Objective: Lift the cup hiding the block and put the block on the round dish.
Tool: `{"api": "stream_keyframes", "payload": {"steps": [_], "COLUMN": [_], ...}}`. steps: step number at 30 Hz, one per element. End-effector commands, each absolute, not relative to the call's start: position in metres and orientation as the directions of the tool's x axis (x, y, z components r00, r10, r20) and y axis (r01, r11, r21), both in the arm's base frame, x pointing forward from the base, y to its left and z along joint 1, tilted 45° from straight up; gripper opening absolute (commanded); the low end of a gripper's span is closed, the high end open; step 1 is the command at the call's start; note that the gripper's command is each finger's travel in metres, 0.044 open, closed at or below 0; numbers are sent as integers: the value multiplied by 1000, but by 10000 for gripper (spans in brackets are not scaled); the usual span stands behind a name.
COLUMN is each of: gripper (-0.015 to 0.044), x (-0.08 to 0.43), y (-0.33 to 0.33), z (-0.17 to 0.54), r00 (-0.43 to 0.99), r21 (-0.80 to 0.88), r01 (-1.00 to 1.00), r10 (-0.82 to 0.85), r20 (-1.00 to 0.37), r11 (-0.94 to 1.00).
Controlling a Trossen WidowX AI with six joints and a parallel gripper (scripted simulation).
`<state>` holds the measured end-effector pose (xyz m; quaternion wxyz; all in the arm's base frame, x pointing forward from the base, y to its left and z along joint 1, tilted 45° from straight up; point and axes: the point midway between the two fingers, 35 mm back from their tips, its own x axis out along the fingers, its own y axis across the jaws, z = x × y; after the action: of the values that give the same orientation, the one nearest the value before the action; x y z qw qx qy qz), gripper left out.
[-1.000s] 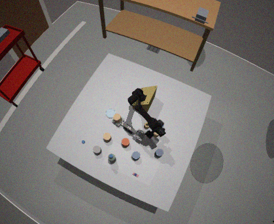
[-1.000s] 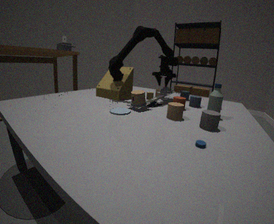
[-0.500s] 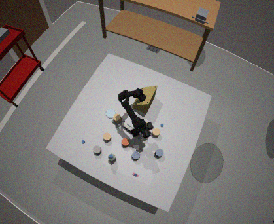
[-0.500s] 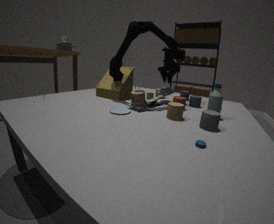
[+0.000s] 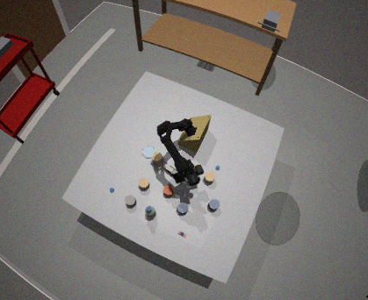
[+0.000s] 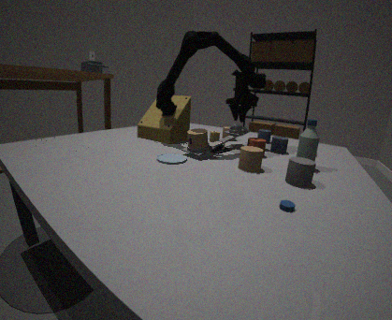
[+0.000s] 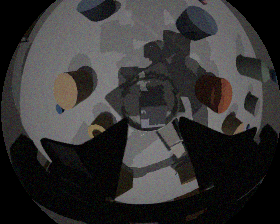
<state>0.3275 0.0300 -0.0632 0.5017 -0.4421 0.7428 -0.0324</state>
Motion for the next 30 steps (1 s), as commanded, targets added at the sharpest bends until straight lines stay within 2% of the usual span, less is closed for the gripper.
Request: {"api": "stream_keyframes", "payload": {"steps": [1, 21, 25, 30], "gripper": [260, 260, 155, 122], "x": [327, 323, 323, 323], "y": [24, 3, 3, 3], "z": [-68, -89, -89, -89], "r00": [-107, -107, -107, -107], "r21": [-492, -493, -493, -493], "r01": [-627, -627, -627, -627], "r10": [-693, -694, -694, -694], "r20": [-713, -712, -712, -712], "r11": [604, 603, 603, 603]}}
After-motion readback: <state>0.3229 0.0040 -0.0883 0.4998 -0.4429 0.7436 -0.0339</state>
